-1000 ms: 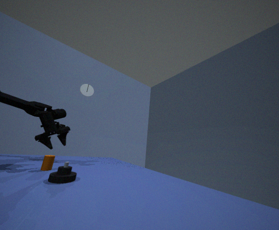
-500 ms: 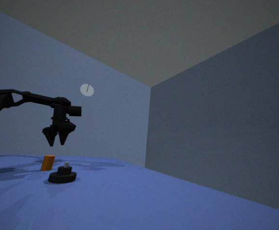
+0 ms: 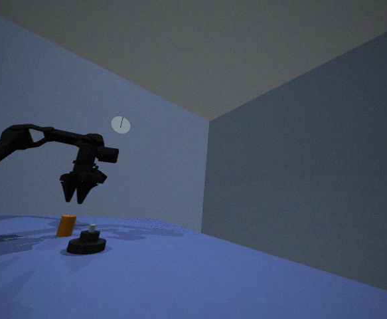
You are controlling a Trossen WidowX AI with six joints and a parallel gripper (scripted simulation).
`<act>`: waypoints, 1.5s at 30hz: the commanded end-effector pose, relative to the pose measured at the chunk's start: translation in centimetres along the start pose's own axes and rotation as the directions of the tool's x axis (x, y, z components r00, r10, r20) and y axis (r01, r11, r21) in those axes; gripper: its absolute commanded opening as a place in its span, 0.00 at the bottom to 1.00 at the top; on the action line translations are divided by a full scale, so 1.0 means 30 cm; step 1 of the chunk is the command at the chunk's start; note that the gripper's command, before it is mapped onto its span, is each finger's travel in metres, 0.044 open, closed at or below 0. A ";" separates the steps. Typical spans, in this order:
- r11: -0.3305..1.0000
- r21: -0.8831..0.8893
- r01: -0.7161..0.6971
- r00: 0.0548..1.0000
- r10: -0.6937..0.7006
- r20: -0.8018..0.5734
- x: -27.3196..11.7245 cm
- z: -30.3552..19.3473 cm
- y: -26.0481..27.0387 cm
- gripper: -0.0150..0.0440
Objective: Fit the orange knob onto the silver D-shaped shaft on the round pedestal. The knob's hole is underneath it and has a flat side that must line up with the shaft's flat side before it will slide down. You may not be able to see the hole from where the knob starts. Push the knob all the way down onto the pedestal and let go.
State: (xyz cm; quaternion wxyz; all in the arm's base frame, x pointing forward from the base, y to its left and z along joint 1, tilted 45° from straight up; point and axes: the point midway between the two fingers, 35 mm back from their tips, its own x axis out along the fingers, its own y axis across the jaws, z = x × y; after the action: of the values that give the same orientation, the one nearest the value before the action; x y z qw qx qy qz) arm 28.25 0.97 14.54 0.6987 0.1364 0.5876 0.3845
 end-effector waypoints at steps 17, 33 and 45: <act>1.000 0.007 -0.005 1.000 0.005 0.000 0.134 0.001 -0.001 1.00; 1.000 0.007 -0.005 1.000 0.005 0.000 0.220 0.003 -0.002 1.00; 1.000 0.007 -0.007 1.000 0.007 0.001 0.283 0.000 0.001 1.00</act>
State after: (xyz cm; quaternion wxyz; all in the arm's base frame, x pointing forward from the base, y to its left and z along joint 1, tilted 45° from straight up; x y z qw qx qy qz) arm 28.43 6.50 8.86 0.6979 0.1380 0.5876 0.3855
